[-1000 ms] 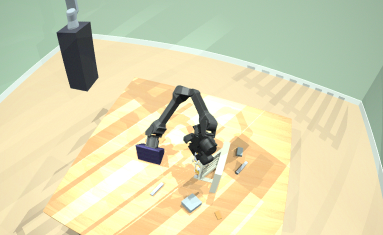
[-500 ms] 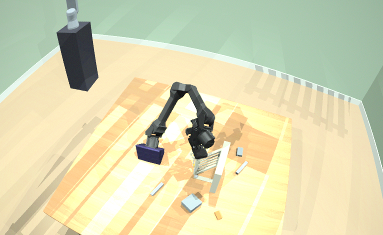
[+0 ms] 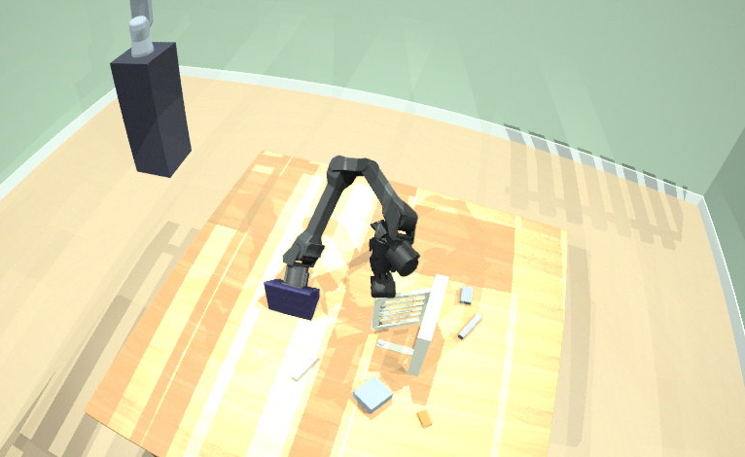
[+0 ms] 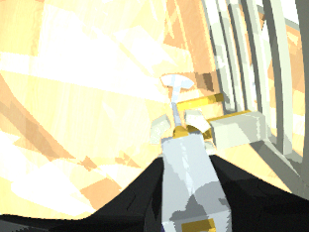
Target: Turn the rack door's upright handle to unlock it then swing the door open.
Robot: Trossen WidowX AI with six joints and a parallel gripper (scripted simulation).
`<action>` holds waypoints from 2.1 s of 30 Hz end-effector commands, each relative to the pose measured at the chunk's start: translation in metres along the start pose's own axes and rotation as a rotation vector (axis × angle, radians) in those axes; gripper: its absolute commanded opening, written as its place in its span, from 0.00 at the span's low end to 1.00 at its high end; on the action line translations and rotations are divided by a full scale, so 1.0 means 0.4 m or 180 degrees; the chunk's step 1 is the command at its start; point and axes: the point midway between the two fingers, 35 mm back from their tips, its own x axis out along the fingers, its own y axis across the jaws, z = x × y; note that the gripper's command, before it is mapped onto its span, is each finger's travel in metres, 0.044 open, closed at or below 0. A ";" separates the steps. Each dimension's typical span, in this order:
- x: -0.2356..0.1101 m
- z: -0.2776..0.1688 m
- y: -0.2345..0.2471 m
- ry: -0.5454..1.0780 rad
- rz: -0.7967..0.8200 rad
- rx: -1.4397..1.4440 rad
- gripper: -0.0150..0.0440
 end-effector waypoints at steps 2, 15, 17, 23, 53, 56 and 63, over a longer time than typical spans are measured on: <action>0.000 0.007 0.028 -0.0017 0.0000 0.0261 0.27; 0.000 0.033 0.093 -0.0018 0.0006 0.0902 0.27; 0.000 0.038 0.102 -0.0018 0.0007 0.0994 0.27; 0.000 0.053 0.127 -0.0018 0.0009 0.1268 0.27; 0.000 0.075 0.157 -0.0018 0.0012 0.1601 0.73; -0.008 0.075 0.157 -0.0043 -0.0001 0.1609 0.73; -0.043 0.075 0.157 -0.0164 -0.0065 0.1645 0.73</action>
